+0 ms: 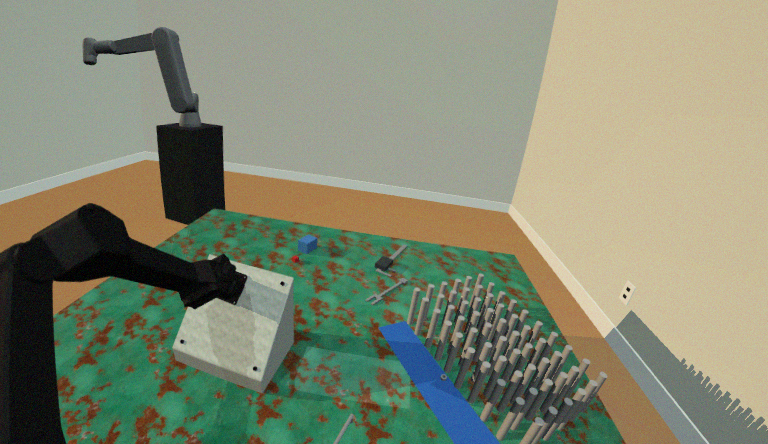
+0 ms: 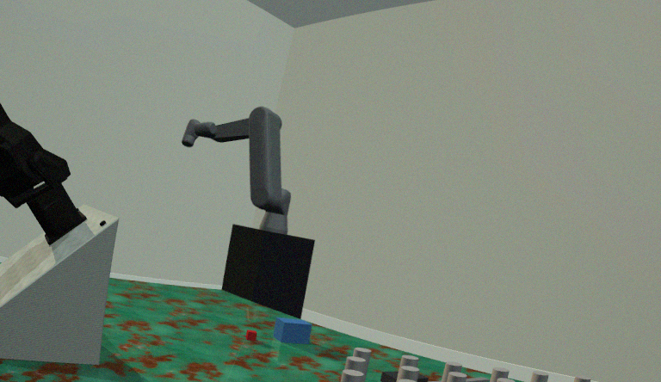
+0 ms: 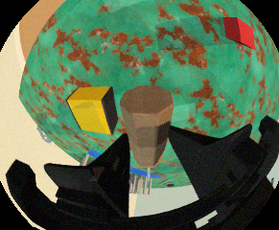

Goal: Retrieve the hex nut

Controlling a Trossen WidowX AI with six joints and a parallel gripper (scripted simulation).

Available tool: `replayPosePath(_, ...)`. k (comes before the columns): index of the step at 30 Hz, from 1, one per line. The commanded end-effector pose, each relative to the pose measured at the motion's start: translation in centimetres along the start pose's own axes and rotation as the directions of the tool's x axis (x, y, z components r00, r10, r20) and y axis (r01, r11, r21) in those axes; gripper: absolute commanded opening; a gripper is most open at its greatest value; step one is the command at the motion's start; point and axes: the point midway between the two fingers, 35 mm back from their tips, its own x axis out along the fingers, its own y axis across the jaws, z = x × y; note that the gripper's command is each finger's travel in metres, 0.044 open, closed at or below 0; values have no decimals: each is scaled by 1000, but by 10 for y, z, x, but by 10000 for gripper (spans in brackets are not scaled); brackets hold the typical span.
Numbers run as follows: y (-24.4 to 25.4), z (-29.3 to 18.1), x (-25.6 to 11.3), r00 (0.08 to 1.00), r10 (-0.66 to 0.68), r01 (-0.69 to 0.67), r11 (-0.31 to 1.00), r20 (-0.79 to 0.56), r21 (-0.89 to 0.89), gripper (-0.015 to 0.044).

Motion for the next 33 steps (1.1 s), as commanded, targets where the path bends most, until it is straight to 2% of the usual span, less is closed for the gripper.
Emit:
replayPosePath(1,-1,-1,6,1000,3,-3,1000,-14,-6,0)
replayPosePath(33,-17,13,43,1000,3,-3,1000,-11,-7,0)
